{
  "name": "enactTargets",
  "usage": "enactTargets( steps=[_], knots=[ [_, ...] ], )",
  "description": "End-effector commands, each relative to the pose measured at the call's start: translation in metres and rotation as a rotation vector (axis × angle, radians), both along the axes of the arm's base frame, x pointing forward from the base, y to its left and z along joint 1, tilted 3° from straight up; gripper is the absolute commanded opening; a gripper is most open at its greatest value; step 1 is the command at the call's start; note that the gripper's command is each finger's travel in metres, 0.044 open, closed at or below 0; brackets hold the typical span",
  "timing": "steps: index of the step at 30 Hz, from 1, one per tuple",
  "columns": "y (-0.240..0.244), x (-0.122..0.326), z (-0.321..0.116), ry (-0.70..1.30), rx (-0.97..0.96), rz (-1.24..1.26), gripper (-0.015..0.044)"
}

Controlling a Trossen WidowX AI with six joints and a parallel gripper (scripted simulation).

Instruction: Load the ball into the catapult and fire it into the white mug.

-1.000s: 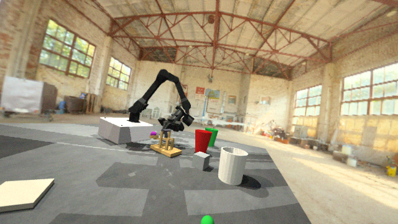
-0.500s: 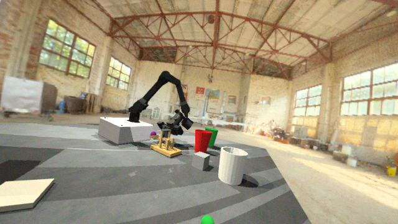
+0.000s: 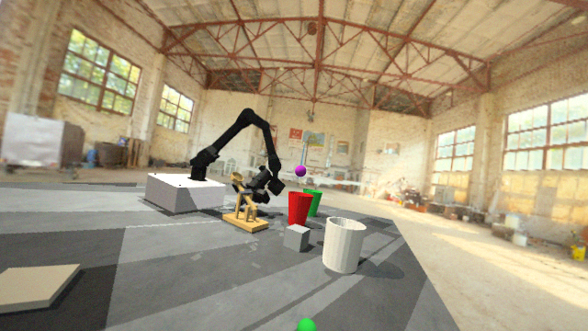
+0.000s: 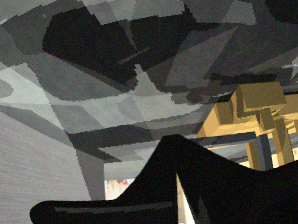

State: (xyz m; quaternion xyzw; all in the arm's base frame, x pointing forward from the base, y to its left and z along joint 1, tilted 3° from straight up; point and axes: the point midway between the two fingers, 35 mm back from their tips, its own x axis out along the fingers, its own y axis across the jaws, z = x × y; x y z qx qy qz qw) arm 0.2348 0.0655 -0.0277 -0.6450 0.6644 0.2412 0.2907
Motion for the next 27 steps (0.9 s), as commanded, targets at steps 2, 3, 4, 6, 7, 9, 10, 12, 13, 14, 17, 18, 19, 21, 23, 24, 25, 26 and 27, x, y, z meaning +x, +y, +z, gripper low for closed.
enactTargets(
  steps=[2, 3, 4, 6, 7, 9, 10, 12, 13, 14, 17, 18, 19, 21, 23, 24, 25, 26, 27],
  knots=[
    [0.038, 0.003, 0.066, -0.031, 0.027, 0.005, 0.0],
    [0.044, 0.0, 0.081, -0.031, 0.027, 0.004, 0.0],
    [0.048, -0.003, 0.094, -0.032, 0.027, 0.004, 0.0],
    [0.052, -0.006, 0.108, -0.032, 0.026, 0.003, 0.0],
    [0.052, -0.006, 0.109, -0.032, 0.026, 0.003, 0.0],
    [0.052, -0.006, 0.109, -0.032, 0.026, 0.003, 0.0],
    [0.048, -0.001, 0.093, -0.04, 0.032, 0.011, 0.0026],
    [0.049, 0.001, 0.093, -0.051, 0.044, -0.006, 0.0079],
    [0.049, 0.004, 0.093, -0.061, 0.054, -0.02, 0.0105],
    [0.049, 0.006, 0.093, -0.073, 0.067, -0.038, 0.0131],
    [0.05, 0.018, 0.092, -0.123, 0.118, -0.11, 0.021],
    [0.05, 0.022, 0.092, -0.14, 0.135, -0.134, 0.0236],
    [0.05, 0.026, 0.093, -0.158, 0.152, -0.159, 0.0263],
    [0.051, 0.036, 0.093, -0.189, 0.193, -0.205, 0.0315],
    [0.051, 0.046, 0.094, -0.22, 0.233, -0.251, 0.0368],
    [0.052, 0.051, 0.095, -0.236, 0.253, -0.274, 0.0394],
    [0.052, 0.057, 0.096, -0.252, 0.274, -0.297, 0.042],
    [0.052, 0.062, 0.096, -0.269, 0.294, -0.319, 0.044],
    [0.052, 0.067, 0.097, -0.285, 0.314, -0.342, 0.044]
  ],
)
